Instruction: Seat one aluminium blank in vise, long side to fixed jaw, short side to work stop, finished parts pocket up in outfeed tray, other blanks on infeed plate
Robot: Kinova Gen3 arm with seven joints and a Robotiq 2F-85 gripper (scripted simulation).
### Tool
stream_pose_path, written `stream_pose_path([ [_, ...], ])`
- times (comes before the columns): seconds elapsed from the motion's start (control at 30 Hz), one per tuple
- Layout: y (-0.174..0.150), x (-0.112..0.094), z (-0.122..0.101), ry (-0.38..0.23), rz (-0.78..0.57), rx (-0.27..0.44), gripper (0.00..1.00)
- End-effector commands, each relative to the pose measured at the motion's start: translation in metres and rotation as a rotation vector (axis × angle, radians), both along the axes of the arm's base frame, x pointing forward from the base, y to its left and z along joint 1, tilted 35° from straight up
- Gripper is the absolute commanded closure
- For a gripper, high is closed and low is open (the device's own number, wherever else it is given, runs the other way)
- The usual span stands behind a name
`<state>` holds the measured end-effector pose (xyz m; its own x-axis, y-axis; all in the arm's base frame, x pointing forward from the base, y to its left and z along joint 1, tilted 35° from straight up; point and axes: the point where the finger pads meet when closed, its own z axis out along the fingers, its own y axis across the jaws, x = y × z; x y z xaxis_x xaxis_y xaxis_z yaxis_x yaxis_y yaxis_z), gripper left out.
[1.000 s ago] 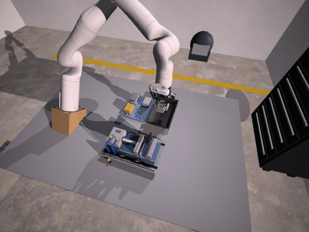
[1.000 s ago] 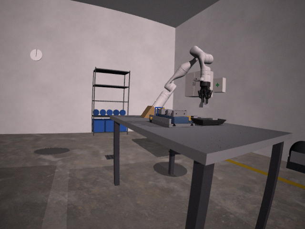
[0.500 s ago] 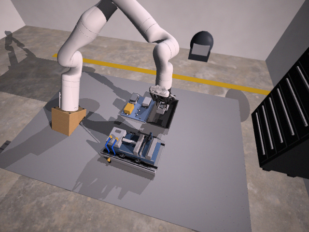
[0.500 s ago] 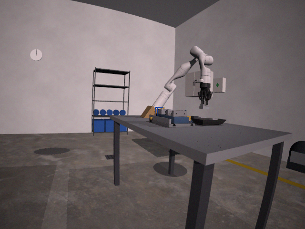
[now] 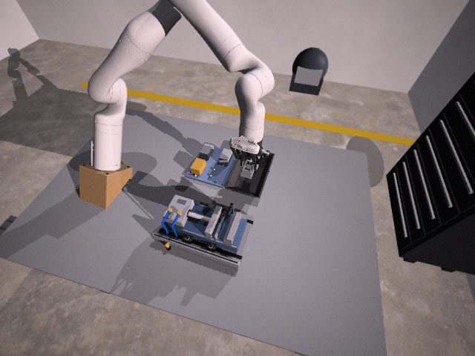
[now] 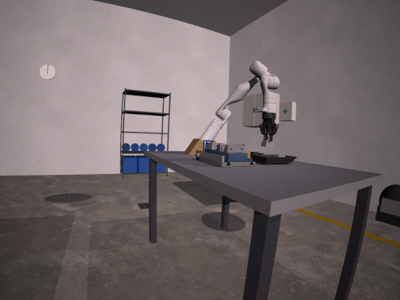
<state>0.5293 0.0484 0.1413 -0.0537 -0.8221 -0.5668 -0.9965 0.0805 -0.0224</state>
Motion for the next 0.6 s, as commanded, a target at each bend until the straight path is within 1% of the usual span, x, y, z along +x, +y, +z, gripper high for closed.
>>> stream_pose_path([
  [0.0, 0.004, -0.001, -0.005, 0.004, 0.002, 0.001, 1.0],
  [0.57, 0.021, 0.001, -0.03, 0.004, 0.002, 0.001, 1.0],
])
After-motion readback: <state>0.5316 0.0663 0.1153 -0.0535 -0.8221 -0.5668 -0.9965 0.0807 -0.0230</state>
